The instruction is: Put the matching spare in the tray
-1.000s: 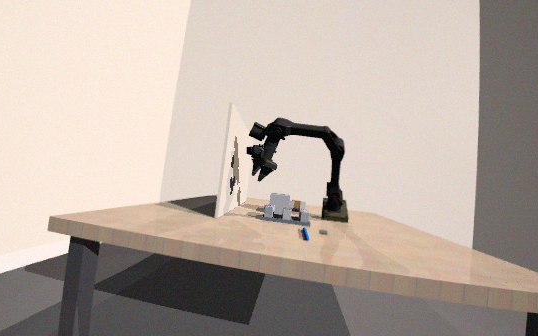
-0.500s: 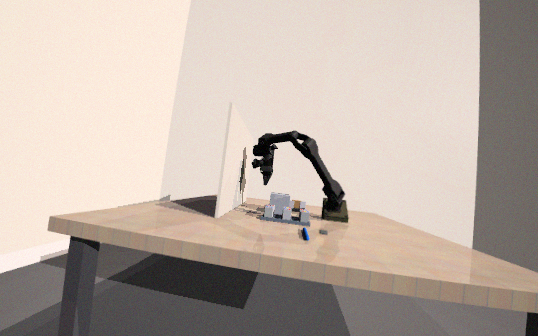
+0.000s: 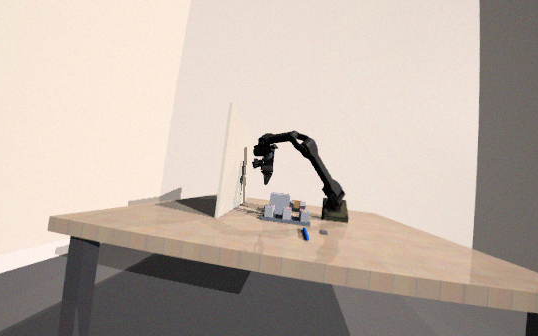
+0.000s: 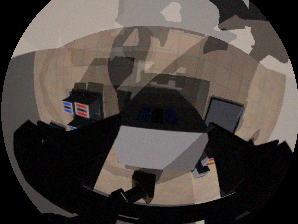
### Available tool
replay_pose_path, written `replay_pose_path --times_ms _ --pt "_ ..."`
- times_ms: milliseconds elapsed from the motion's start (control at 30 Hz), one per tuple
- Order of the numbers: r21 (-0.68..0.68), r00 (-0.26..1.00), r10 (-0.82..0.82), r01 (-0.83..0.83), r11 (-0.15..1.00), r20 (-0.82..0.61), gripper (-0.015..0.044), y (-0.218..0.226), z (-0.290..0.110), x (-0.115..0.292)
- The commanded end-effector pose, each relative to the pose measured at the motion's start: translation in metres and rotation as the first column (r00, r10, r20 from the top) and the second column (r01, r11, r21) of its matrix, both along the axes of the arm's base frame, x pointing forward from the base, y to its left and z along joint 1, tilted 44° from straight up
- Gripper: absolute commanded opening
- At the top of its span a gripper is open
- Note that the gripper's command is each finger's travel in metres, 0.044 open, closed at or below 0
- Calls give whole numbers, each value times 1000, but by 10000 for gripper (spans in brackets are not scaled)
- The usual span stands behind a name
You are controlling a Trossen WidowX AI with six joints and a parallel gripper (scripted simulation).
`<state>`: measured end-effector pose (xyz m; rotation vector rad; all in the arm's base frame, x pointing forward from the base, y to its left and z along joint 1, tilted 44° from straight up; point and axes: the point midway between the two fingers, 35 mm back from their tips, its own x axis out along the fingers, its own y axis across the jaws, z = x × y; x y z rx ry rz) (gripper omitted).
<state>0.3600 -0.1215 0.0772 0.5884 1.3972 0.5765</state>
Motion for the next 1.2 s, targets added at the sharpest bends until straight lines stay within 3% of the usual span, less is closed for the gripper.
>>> replay_pose_path --times_ms 0,167,267,400,467,700,900,1167 --pt "-22 989 110 -109 994 102 440 19 19 3" --pt "-170 788 465 -434 885 405 440 81 78 1" --pt "-298 560 631 -574 763 537 440 119 111 -10" --pt "-476 208 752 -662 579 626 440 163 149 -33" --pt "-522 112 765 -668 530 634 440 174 158 -41" --pt "-525 105 766 -668 527 634 440 174 159 -41" --pt "-526 104 765 -667 527 635 300 199 139 -40" --pt "-525 104 764 -667 528 636 300 206 134 -40"
